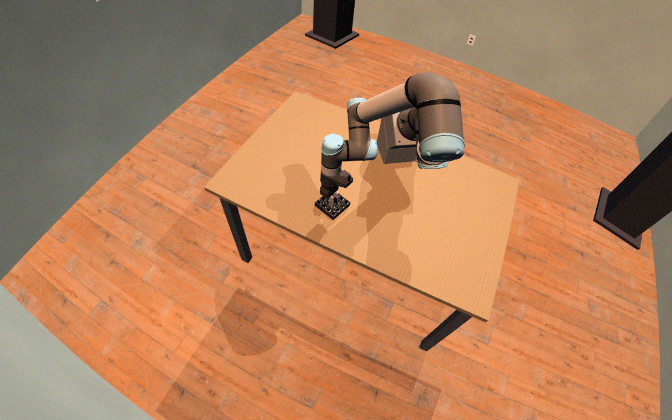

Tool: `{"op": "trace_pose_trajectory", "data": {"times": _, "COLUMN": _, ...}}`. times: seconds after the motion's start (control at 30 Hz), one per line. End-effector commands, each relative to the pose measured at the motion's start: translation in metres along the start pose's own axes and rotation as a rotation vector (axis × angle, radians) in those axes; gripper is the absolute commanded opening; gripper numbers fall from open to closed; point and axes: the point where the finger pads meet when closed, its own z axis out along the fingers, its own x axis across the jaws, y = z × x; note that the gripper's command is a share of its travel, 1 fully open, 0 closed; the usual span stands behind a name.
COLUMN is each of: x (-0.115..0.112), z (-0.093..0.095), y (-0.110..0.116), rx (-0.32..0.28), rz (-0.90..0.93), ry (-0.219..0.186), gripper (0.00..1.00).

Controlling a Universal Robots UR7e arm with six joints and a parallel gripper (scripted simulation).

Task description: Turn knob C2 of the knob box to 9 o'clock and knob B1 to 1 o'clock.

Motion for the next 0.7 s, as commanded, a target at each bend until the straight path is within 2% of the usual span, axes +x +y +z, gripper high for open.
{"op": "trace_pose_trajectory", "data": {"times": 0.0, "x": 0.0, "z": -0.012, "y": 0.0, "rx": -0.001, "rz": -0.001, "ry": 0.001, "gripper": 0.46}}
{"op": "trace_pose_trajectory", "data": {"times": 0.23, "x": 0.0, "z": -0.027, "y": 0.0, "rx": -0.001, "rz": -0.001, "ry": 0.001, "gripper": 0.46}}
{"op": "trace_pose_trajectory", "data": {"times": 0.67, "x": 0.0, "z": -0.029, "y": 0.0, "rx": -0.001, "rz": -0.001, "ry": 0.001, "gripper": 0.46}}
